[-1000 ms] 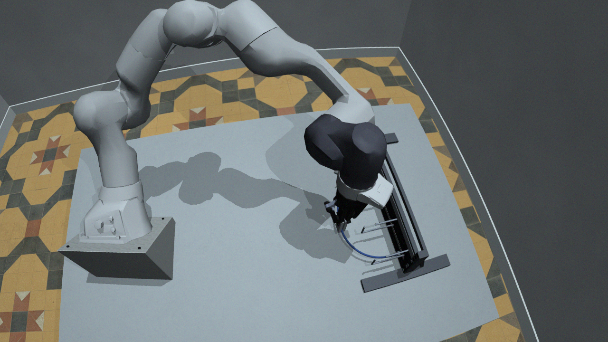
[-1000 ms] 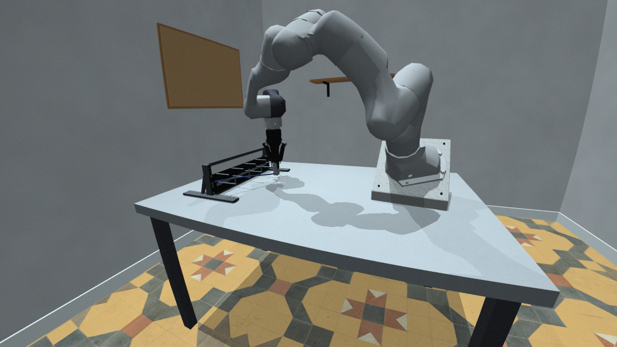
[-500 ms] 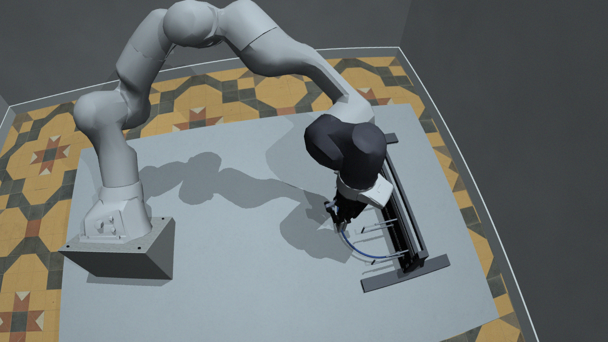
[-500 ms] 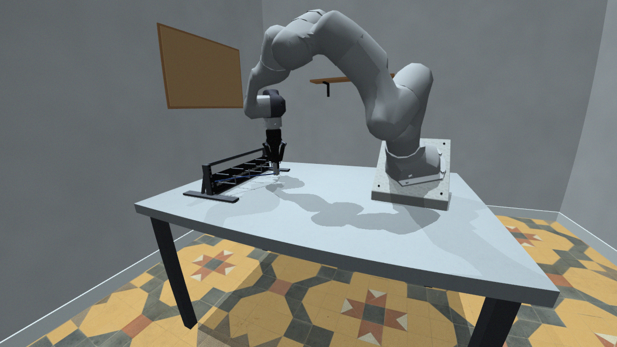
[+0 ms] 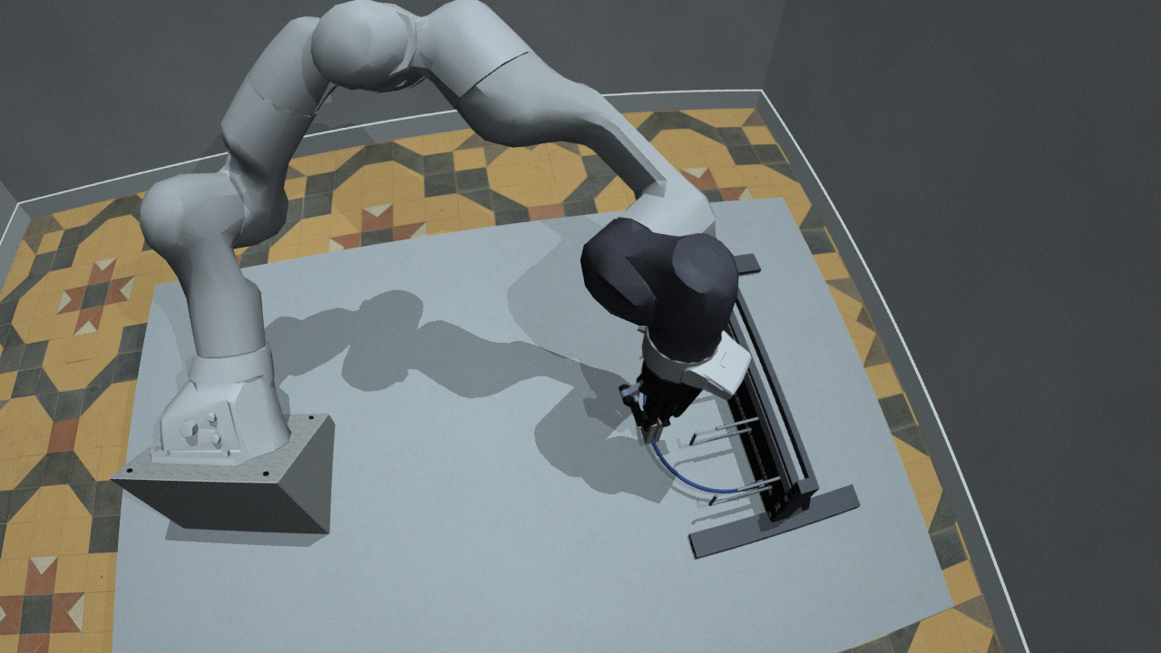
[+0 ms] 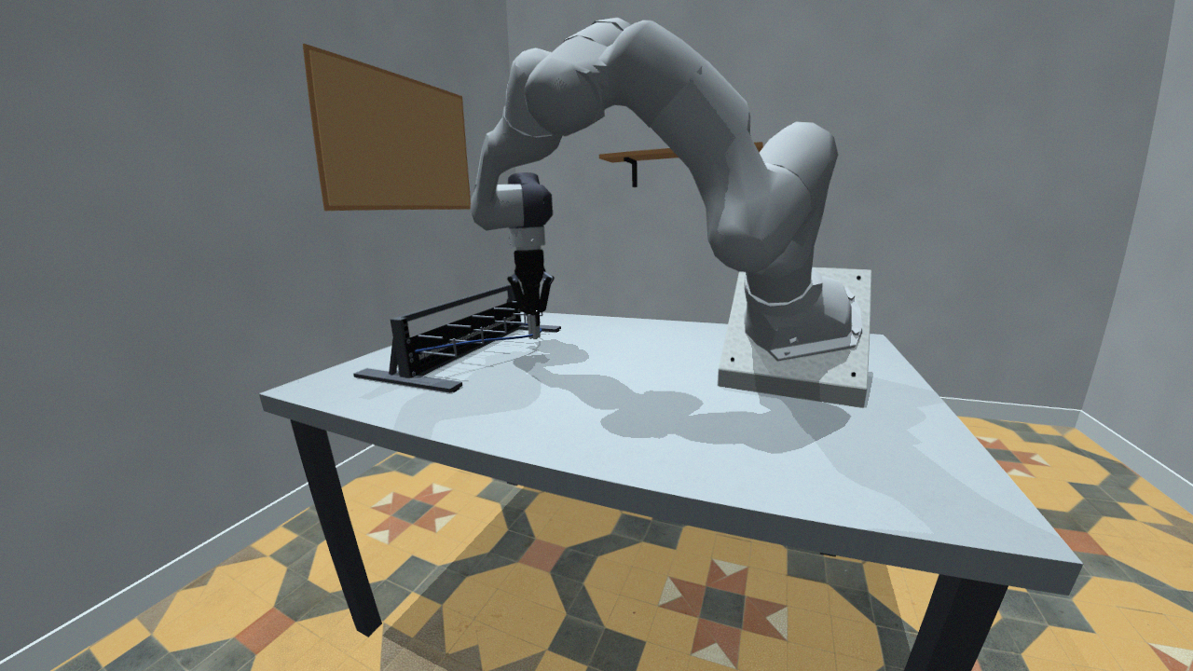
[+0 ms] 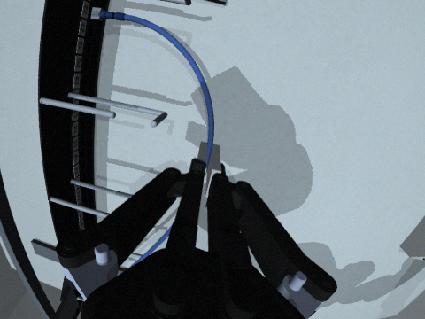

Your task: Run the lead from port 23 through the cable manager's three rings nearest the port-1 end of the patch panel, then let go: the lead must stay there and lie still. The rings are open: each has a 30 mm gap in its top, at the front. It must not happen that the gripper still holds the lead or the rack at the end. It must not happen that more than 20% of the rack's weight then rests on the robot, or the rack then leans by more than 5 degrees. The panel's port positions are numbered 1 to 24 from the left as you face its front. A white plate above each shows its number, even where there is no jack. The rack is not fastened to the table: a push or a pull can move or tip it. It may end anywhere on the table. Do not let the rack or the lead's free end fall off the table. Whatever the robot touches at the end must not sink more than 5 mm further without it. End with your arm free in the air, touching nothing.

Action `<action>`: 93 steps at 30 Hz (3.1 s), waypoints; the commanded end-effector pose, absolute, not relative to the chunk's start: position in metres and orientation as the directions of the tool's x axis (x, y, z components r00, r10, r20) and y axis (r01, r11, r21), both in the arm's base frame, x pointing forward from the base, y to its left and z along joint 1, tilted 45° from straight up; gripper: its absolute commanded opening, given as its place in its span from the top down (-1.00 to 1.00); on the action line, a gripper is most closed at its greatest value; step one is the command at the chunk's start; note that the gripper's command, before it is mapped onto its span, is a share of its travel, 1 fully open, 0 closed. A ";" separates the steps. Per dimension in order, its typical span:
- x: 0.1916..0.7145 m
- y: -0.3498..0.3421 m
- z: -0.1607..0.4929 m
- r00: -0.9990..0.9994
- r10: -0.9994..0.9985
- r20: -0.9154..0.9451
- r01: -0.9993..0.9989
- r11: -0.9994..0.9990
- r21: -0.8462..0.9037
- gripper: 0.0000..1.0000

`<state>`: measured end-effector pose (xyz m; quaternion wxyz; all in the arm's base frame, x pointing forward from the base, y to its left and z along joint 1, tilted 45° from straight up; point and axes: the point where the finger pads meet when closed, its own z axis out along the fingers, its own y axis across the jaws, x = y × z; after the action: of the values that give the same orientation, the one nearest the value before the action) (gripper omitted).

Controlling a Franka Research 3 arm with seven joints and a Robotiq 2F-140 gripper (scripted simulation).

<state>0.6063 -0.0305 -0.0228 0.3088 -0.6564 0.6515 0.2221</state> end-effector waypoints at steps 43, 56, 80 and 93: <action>0.601 -0.062 0.010 0.056 -0.717 -0.694 -0.992 0.038 -0.118 1.00; 0.598 -0.083 0.032 0.056 -0.717 -0.694 -0.992 0.038 -0.118 1.00; 0.637 -0.088 0.047 0.041 -0.716 -0.697 -0.993 0.049 -0.108 1.00; 0.662 -0.087 0.052 0.028 -0.716 -0.697 -0.993 0.057 -0.099 1.00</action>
<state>0.6635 -0.0852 0.0517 0.3110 -0.6605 0.6480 0.2170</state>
